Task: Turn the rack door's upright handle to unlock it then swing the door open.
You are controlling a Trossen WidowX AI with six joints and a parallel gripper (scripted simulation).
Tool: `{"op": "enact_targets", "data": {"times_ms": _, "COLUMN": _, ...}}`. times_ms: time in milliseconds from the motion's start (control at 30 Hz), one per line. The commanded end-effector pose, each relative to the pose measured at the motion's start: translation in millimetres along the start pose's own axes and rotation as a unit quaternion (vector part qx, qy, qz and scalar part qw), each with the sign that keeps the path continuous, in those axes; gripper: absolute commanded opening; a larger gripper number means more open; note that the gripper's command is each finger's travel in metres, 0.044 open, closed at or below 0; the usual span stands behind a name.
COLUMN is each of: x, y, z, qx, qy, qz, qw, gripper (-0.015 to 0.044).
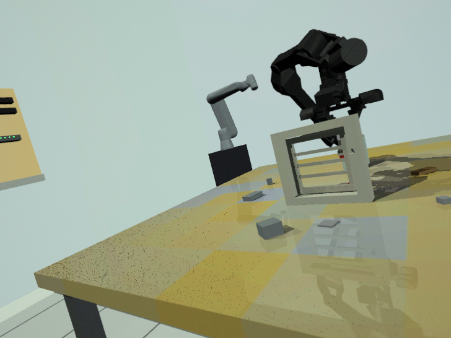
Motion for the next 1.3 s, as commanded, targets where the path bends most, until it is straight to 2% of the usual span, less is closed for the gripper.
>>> {"op": "enact_targets", "data": {"times_ms": 0, "x": 0.6, "y": -0.7, "z": 1.1, "qx": 0.003, "qy": 0.002, "qz": -0.002, "qw": 1.000, "gripper": 0.0100}}
{"op": "enact_targets", "data": {"times_ms": 433, "x": 0.6, "y": -0.7, "z": 1.1, "qx": 0.003, "qy": 0.002, "qz": -0.002, "qw": 1.000, "gripper": 0.0014}}
{"op": "enact_targets", "data": {"times_ms": 600, "x": 0.6, "y": -0.7, "z": 1.1, "qx": 0.003, "qy": 0.002, "qz": -0.018, "qw": 1.000, "gripper": 0.0012}}
{"op": "enact_targets", "data": {"times_ms": 933, "x": 0.6, "y": -0.7, "z": 1.1, "qx": 0.002, "qy": 0.002, "qz": -0.257, "qw": 0.966, "gripper": 0.0012}}
{"op": "enact_targets", "data": {"times_ms": 1267, "x": 0.6, "y": -0.7, "z": 1.1, "qx": 0.002, "qy": 0.003, "qz": -0.485, "qw": 0.874, "gripper": 0.0012}}
Point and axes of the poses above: the point midway between the two fingers, 35 mm back from their tips, its own z axis out along the fingers, its own x axis across the jaws, y = z × x, the point moved 3 cm from there along -z, back along the fingers, and after that the axes turned 2 degrees about z, right-handed, at the moved point
